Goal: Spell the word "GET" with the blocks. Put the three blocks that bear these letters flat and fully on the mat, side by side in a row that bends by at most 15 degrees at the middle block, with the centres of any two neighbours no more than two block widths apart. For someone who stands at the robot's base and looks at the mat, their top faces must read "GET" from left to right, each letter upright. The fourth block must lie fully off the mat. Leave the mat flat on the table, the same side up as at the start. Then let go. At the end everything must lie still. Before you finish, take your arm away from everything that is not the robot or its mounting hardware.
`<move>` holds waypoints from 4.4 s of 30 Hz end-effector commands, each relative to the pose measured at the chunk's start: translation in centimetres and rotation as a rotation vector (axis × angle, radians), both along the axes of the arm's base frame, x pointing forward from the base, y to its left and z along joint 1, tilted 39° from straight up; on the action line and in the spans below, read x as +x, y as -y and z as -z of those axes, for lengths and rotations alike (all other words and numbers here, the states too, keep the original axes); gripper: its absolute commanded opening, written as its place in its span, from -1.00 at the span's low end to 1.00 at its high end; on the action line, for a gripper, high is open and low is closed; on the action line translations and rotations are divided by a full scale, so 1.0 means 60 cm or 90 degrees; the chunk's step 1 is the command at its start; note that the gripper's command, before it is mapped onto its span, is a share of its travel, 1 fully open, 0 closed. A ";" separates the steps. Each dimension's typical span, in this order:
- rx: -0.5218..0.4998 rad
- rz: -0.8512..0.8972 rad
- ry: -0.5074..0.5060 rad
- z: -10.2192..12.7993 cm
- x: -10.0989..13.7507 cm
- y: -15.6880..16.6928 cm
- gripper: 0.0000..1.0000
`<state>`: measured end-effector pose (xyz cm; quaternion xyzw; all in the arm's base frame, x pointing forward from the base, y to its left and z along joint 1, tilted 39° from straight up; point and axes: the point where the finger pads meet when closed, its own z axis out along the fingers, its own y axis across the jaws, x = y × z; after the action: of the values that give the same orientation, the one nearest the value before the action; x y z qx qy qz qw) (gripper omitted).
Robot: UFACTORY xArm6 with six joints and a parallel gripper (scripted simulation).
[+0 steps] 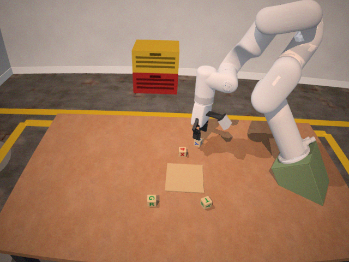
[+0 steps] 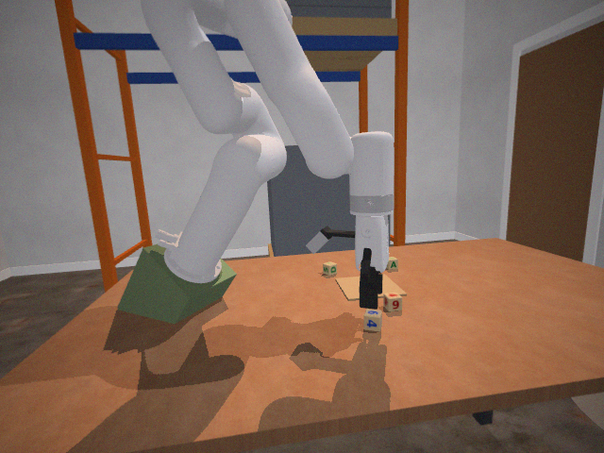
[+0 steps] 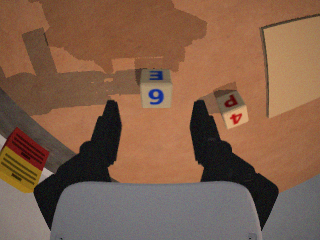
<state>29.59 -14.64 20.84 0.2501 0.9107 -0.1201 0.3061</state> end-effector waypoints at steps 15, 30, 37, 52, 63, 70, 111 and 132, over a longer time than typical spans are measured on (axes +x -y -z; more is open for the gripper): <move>-0.001 0.000 0.002 0.017 0.016 0.010 0.37; -0.001 0.000 0.002 0.017 0.016 0.010 0.37; -0.001 0.000 0.002 0.017 0.016 0.010 0.37; -0.001 0.000 0.002 0.017 0.016 0.010 0.37; -0.001 0.000 0.002 0.017 0.017 0.011 0.37; -0.001 0.000 0.002 0.016 0.017 0.011 0.37; -0.001 0.000 0.002 0.018 0.018 0.012 0.37; -0.001 0.000 0.002 0.058 0.044 0.031 0.37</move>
<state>31.60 -16.05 17.90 0.2497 0.9113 -0.1183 0.3054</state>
